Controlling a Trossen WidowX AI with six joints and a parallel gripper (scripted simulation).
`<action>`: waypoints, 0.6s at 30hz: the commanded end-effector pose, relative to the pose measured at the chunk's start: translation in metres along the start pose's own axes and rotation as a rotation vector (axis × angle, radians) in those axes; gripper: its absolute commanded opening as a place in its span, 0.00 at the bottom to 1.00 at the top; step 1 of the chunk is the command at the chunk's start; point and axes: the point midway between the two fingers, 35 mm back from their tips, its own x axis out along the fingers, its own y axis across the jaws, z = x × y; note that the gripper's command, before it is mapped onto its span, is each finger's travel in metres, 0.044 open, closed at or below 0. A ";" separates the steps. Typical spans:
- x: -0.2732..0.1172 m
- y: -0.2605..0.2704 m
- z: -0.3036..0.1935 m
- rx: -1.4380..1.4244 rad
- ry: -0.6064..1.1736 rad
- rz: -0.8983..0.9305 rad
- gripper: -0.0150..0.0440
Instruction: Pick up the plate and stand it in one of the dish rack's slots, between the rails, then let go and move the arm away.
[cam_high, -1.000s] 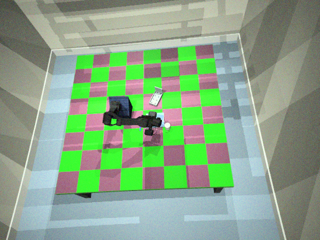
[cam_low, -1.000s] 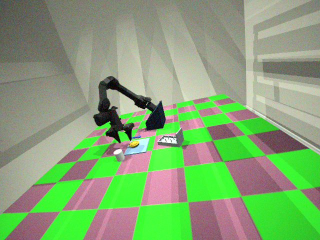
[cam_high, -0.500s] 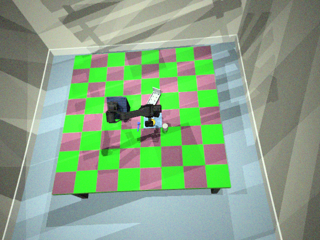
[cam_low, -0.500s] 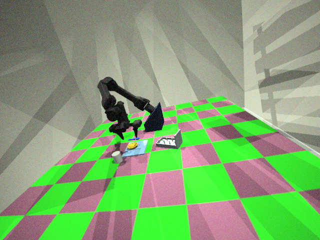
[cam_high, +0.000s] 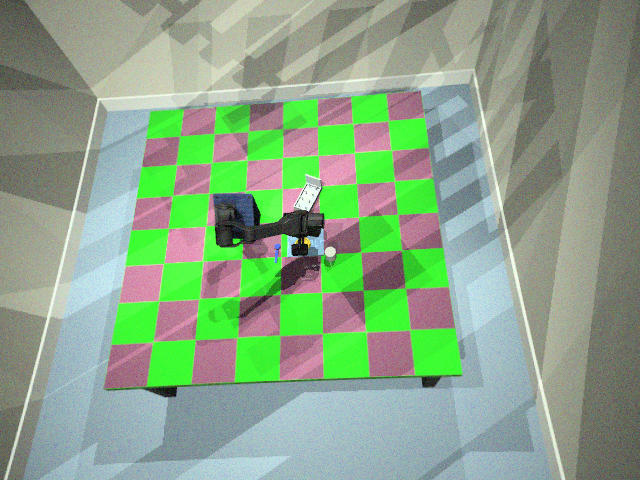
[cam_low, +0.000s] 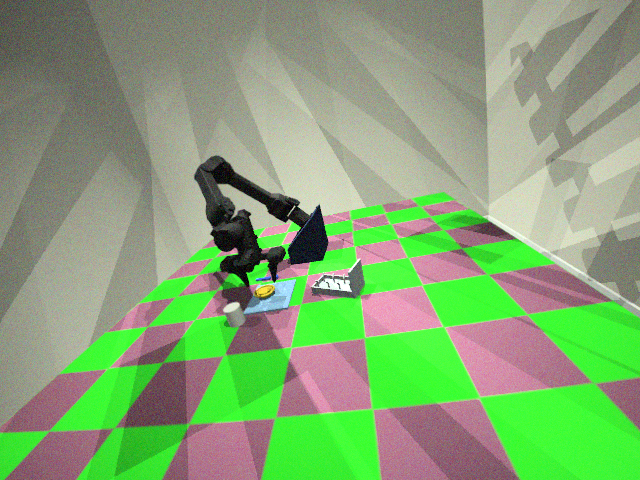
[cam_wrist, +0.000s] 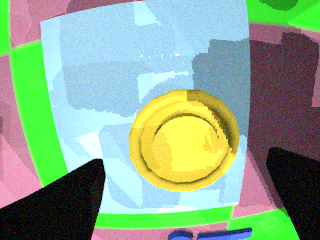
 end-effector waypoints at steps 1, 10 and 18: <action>0.009 0.001 -0.001 -0.008 0.006 -0.005 0.93; 0.023 0.000 -0.002 -0.008 0.006 -0.006 0.93; 0.036 -0.001 -0.003 -0.008 0.007 -0.008 0.93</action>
